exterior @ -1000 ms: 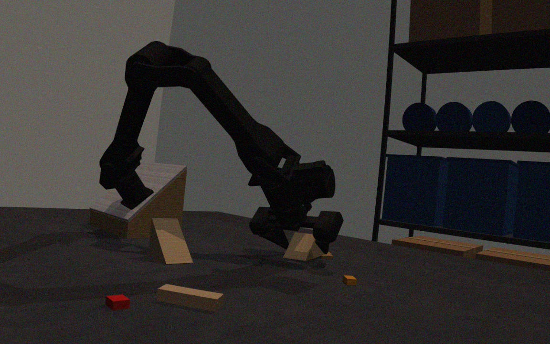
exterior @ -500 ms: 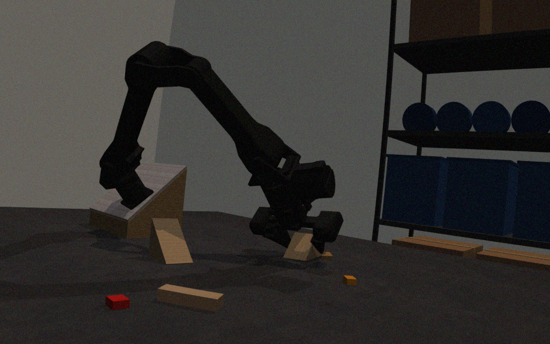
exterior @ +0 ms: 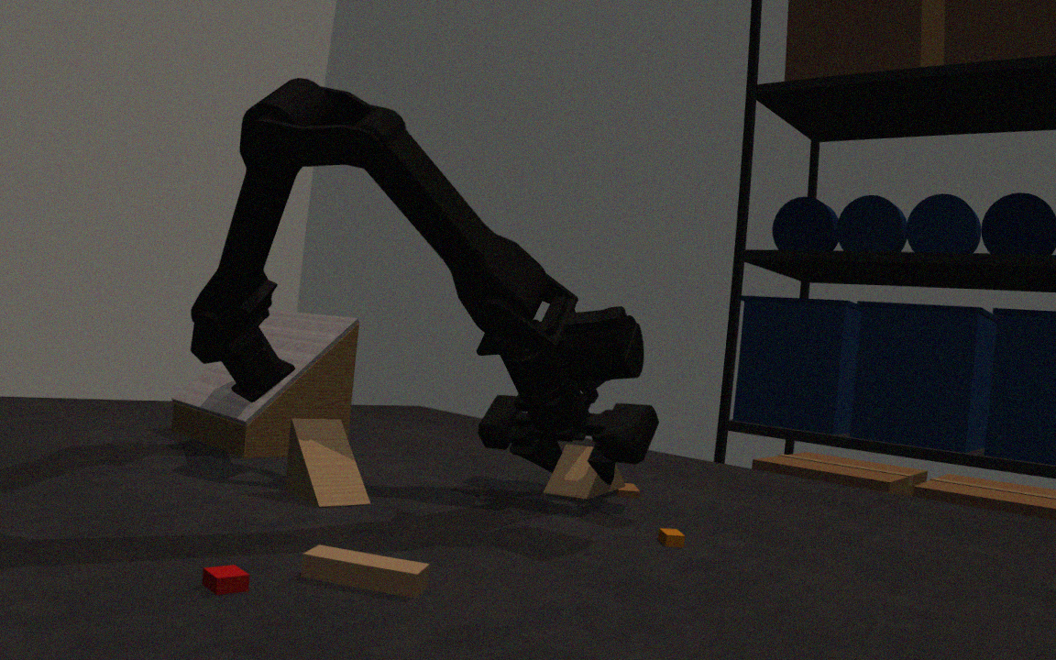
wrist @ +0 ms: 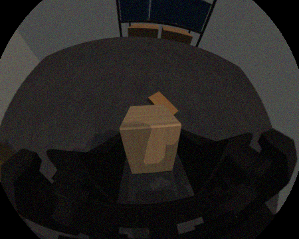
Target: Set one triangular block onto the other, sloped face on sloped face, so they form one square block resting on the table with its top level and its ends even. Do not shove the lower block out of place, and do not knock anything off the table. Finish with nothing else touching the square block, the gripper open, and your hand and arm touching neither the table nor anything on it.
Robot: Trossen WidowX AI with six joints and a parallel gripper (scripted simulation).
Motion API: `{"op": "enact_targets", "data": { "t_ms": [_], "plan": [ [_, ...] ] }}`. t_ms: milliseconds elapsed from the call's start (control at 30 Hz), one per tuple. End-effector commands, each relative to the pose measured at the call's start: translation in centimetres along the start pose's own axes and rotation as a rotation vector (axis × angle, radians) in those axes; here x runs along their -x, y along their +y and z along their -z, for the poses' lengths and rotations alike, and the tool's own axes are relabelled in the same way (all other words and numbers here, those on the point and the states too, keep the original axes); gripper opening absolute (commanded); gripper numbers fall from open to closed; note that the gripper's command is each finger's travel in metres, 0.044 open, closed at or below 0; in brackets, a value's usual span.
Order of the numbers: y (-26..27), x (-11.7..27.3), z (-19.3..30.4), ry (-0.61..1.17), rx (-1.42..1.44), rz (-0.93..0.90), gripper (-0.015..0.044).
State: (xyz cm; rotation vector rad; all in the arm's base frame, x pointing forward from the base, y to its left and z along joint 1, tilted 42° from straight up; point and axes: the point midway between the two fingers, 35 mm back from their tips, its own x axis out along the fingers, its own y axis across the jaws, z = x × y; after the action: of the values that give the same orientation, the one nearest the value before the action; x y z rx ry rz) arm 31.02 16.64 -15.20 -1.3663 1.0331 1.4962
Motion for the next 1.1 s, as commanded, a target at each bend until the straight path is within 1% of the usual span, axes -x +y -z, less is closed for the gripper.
{"op": "enact_targets", "data": {
  "t_ms": [0,600,867,1067],
  "plan": [
    [-0.4,0.9,-1.0,-0.001,0.0,0.006,0.0],
    [-0.8,7.0,-7.0,-0.005,0.0,0.006,0.0],
    [-0.6,6.7,-6.8,0.005,0.001,0.001,0.0],
    [-0.7,6.4,-6.9,0.064,-0.167,-0.02,0.0]
  ]
}}
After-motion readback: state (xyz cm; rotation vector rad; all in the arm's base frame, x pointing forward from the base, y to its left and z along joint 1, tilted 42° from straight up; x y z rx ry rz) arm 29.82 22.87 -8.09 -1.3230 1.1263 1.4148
